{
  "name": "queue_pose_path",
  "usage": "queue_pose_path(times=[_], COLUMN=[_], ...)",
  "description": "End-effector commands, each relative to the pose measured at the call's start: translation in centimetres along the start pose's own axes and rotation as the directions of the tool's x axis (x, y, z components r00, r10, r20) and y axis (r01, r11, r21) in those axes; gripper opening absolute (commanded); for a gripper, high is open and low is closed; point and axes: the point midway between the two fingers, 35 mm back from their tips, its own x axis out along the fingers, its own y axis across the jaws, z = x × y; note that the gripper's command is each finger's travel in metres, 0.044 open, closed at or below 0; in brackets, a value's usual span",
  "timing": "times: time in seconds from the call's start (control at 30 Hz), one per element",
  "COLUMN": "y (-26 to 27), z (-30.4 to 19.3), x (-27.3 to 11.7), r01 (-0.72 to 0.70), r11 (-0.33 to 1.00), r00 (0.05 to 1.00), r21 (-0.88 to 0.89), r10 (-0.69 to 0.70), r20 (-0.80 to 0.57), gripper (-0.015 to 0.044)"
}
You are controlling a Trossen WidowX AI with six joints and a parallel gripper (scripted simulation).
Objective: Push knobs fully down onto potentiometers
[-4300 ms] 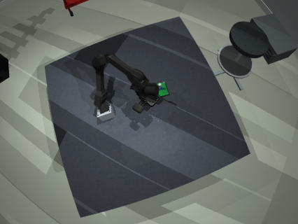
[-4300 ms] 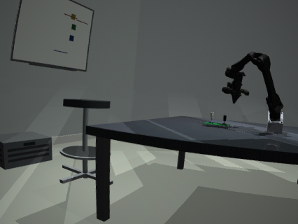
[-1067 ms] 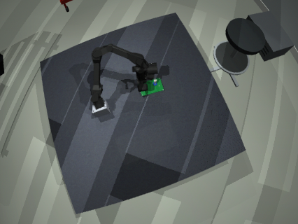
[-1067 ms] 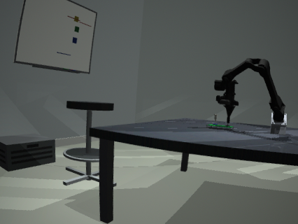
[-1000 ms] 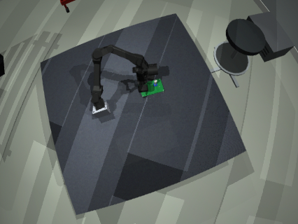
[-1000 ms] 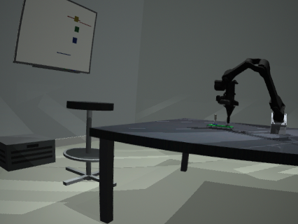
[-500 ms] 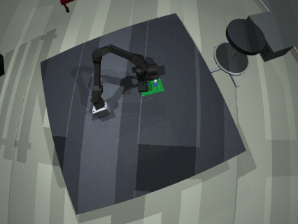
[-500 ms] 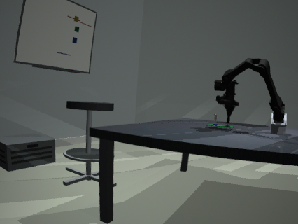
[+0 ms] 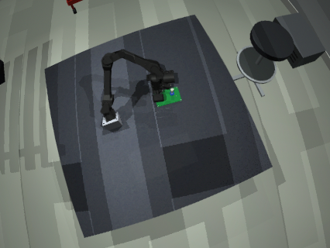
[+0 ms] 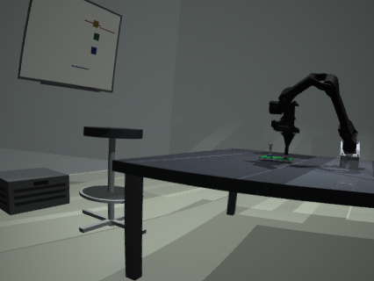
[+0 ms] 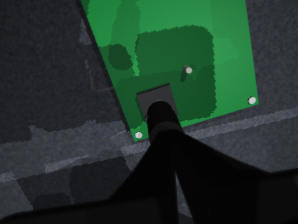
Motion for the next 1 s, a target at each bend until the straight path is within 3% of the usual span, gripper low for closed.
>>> queue_pose_path(times=[0.0,0.97], y=[0.14,0.15], z=[0.05,0.05], x=[0.26,0.59], r01=[-0.003,-0.003], r11=[1.000,1.000], r00=[1.000,1.000], r21=[-0.001,-0.001], r10=[0.003,0.003], r20=[-0.001,-0.001], gripper=[0.0000,0.0000])
